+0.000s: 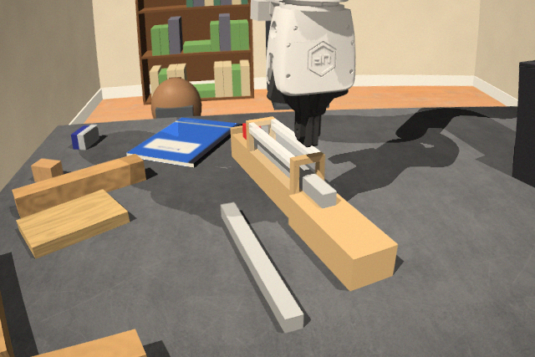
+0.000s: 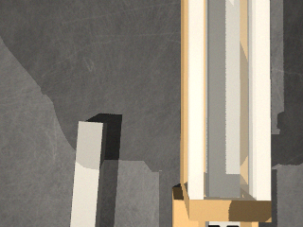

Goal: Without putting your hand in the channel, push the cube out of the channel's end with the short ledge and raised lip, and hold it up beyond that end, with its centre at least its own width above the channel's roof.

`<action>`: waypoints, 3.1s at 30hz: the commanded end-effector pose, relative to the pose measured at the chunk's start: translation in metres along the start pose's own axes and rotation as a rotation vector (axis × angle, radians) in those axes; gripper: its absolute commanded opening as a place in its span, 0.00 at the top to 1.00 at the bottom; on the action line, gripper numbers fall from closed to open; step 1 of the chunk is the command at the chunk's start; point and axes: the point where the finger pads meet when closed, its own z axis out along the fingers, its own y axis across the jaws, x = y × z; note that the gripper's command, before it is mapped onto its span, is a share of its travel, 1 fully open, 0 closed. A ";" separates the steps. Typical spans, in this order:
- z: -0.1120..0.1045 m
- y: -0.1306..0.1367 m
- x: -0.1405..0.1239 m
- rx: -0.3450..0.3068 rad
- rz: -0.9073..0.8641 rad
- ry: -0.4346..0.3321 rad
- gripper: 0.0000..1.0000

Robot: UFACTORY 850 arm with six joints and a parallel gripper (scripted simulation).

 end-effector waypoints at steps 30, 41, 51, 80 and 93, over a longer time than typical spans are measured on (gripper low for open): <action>0.004 0.009 0.221 -0.024 -0.004 -0.020 0.56; 0.004 0.009 0.221 -0.024 -0.004 -0.020 0.56; 0.004 0.009 0.221 -0.024 -0.004 -0.021 0.56; 0.073 0.011 0.220 -0.025 -0.004 -0.021 0.56; 0.074 0.011 0.220 -0.025 -0.004 -0.021 0.56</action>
